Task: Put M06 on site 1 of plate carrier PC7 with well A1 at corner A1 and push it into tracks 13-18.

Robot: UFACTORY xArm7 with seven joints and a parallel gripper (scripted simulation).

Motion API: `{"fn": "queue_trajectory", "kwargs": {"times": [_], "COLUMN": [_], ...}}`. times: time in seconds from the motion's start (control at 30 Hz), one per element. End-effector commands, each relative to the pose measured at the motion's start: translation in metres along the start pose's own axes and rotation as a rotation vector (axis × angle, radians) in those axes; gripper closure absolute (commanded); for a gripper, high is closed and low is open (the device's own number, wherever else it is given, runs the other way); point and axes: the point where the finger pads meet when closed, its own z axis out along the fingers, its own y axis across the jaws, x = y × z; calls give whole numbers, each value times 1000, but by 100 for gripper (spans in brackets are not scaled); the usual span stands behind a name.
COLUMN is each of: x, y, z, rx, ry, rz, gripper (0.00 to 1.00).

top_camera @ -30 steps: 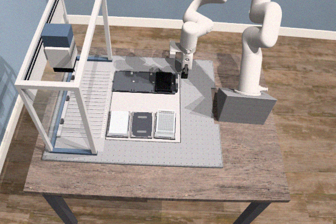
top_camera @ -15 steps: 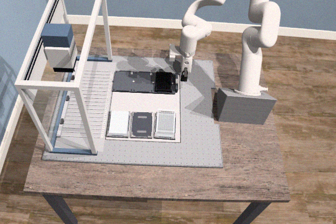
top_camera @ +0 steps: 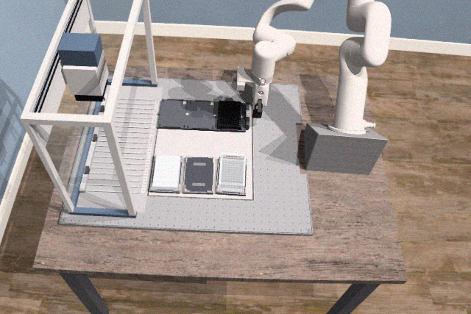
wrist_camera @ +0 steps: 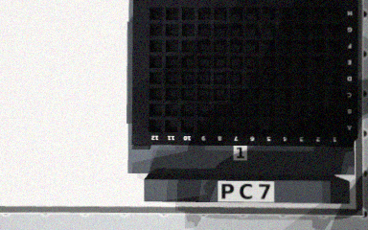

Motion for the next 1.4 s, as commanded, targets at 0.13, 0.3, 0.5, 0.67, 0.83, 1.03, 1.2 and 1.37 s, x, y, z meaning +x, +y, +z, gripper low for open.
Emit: {"fn": "queue_trajectory", "kwargs": {"times": [0.13, 0.3, 0.5, 0.67, 0.83, 1.03, 1.2, 1.37], "x": [1, 1, 1, 1, 1, 1, 1, 1], "y": [0, 0, 0, 0, 0, 0, 0, 0], "z": [12, 19, 26, 26, 27, 30, 33, 37], "rx": [0, 0, 0, 0, 0, 0, 0, 0], "ry": [3, 3, 3, 3, 3, 3, 3, 3], "rz": [0, 0, 0, 0, 0, 0, 0, 0], "gripper": [18, 18, 18, 18, 18, 18, 18, 18]}}
